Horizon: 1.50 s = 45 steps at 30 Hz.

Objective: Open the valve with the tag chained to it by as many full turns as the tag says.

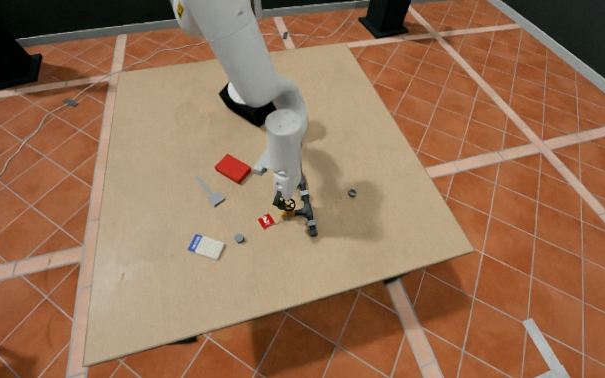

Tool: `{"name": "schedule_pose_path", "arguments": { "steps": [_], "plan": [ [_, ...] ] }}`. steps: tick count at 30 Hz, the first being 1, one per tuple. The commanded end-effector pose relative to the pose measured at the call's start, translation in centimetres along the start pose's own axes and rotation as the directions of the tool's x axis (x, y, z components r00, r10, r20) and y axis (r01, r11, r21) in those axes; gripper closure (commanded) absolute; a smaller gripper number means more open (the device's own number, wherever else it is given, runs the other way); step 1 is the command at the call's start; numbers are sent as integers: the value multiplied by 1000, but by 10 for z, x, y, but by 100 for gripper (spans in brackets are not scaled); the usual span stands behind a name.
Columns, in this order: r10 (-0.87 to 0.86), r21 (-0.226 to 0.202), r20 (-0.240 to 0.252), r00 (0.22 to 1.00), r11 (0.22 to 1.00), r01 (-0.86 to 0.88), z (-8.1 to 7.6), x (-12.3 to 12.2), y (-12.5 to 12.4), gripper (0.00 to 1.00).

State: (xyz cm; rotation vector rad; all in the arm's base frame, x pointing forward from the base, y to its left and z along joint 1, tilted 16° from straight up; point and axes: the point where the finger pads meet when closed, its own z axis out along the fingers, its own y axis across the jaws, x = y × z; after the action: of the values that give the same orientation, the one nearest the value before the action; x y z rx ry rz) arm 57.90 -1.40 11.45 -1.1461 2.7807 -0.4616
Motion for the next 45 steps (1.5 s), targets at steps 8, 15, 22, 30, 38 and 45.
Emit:
{"name": "schedule_pose_path", "arguments": {
  "steps": [8,15,22,30,38,45],
  "plan": [
    [2,13,1,1000,1000,-2,0,0,0,0],
    [3,14,1,1000,1000,-3,3,0,0,0],
    [3,14,1,1000,1000,-3,12,0,0,0],
    [3,14,1,1000,1000,-3,32,0,0,0],
    [3,14,1,1000,1000,-3,47,0,1,0],
    [3,14,1,1000,1000,-3,58,0,1,0]
  ]
}}
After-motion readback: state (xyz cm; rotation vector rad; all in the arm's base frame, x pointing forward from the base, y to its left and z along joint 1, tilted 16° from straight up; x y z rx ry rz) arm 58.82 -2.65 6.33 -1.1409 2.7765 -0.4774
